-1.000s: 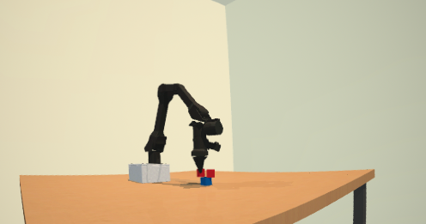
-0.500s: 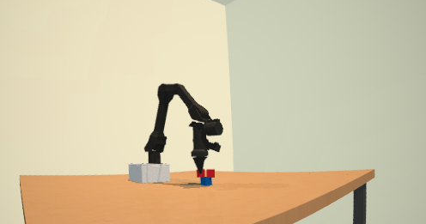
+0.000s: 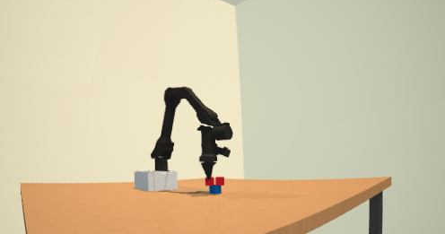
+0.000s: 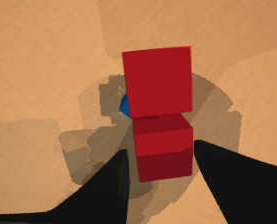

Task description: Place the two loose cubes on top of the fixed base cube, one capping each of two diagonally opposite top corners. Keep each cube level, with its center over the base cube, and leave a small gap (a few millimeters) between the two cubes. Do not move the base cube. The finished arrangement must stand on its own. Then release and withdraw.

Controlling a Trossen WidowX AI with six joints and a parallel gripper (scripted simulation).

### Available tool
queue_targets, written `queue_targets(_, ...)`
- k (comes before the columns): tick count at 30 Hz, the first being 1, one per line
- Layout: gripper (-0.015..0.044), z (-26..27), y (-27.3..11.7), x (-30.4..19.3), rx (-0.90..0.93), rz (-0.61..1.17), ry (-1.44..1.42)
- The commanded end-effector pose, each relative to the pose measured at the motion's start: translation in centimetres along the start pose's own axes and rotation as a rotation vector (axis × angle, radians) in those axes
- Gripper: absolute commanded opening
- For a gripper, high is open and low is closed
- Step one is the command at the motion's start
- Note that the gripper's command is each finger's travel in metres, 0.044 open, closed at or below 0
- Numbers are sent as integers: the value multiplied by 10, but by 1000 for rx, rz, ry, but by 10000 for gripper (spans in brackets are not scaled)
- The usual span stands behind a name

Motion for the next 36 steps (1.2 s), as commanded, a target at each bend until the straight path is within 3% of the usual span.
queue_targets(1,205,-1,-8,1,-4,-4,-2)
queue_targets(36,205,-1,-57,1,-4,-4,-2)
Point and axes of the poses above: the point midway between the two fingers, 35 mm back from their tips, its own y axis out along the fingers, its own z axis across the jaws, x = y × z, the point moved 5 cm from there along -y, back along the fingers, and after that the axes turned 5 degrees about -y, right-handed, at the moved point
